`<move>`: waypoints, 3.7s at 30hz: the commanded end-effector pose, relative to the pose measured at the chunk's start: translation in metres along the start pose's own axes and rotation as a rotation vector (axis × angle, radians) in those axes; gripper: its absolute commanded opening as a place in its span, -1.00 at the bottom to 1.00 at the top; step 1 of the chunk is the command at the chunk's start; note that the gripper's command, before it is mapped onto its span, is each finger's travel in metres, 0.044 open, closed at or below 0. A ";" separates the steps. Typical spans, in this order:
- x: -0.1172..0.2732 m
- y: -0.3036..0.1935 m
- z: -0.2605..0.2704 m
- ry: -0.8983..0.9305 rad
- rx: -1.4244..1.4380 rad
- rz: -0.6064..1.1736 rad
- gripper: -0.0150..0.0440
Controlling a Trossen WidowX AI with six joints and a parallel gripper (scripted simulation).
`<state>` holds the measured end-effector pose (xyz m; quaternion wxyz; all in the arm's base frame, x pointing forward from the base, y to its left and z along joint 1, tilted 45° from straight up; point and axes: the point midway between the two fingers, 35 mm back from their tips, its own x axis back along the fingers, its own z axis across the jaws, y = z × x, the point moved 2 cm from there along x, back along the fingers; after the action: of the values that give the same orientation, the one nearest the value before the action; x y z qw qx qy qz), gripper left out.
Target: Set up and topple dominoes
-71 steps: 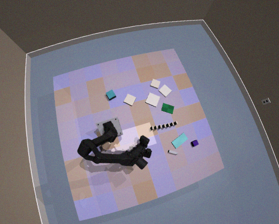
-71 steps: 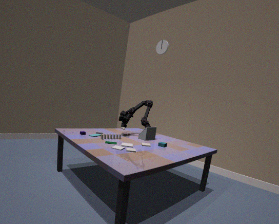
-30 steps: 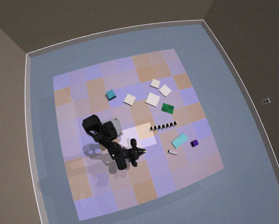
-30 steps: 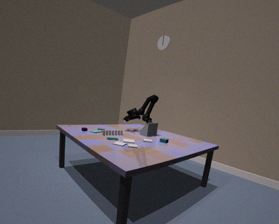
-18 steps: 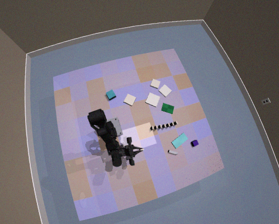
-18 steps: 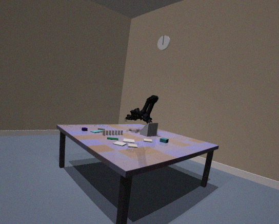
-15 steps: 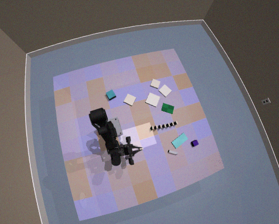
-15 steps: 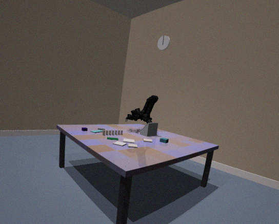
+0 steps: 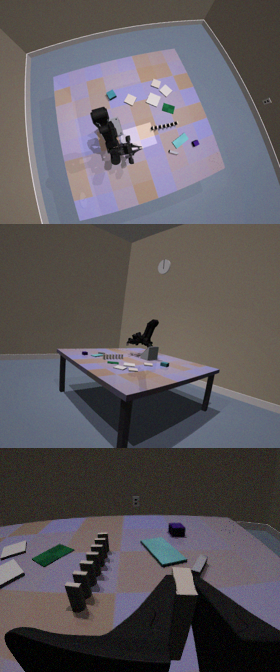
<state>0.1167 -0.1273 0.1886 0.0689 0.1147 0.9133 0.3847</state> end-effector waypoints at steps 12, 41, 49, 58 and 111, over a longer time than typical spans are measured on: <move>-0.004 -0.005 -0.011 -0.016 -0.083 0.012 -0.39; -0.012 -0.038 -0.021 0.007 -0.062 0.016 -0.39; -0.014 -0.048 -0.021 0.013 -0.057 0.017 -0.39; -0.016 -0.061 -0.020 0.020 -0.053 0.019 -0.39; -0.023 -0.110 0.000 0.051 -0.027 0.020 0.05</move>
<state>0.1215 -0.2076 0.1100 0.0433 0.1131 0.9063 0.4049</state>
